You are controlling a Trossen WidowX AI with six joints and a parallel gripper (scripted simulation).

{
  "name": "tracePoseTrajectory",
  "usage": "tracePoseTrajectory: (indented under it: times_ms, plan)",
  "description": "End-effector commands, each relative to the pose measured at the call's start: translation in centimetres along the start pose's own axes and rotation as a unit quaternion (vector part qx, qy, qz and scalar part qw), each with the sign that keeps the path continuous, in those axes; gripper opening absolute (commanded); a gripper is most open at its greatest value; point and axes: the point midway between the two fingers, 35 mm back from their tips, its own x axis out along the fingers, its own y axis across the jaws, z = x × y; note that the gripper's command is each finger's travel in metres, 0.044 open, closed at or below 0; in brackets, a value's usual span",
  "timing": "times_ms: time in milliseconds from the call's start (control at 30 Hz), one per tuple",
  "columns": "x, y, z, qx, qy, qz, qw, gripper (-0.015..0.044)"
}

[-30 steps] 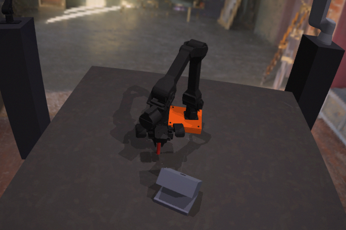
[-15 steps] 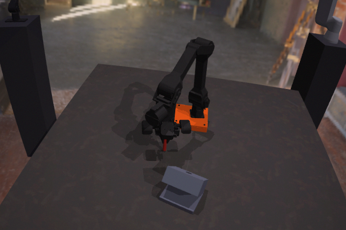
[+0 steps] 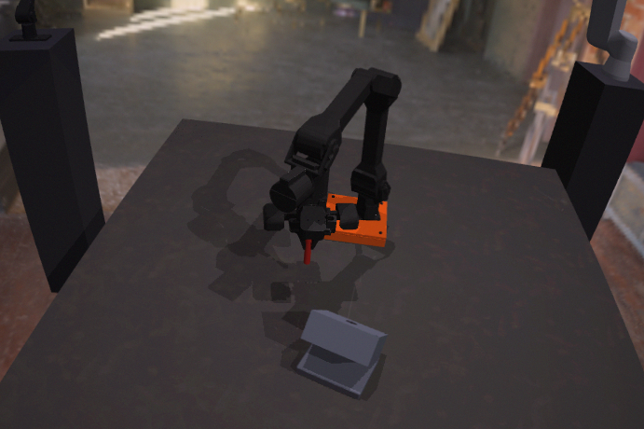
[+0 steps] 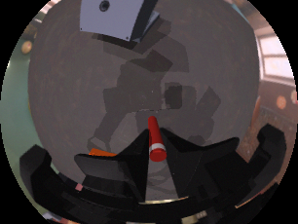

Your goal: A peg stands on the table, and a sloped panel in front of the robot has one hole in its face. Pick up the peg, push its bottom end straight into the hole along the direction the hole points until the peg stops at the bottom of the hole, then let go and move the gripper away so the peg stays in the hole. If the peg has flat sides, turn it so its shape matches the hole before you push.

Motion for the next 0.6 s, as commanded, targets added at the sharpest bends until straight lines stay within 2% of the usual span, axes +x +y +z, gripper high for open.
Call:
tracePoseTrajectory:
  times_ms: [0,567]
  plan:
    - [-1.6,0.0,0.0,0.002,-0.003,-0.004,1.0,0.0]
    - [-2.0,0.7,1.3,-0.051,-0.018,-0.037,0.998,0.0]
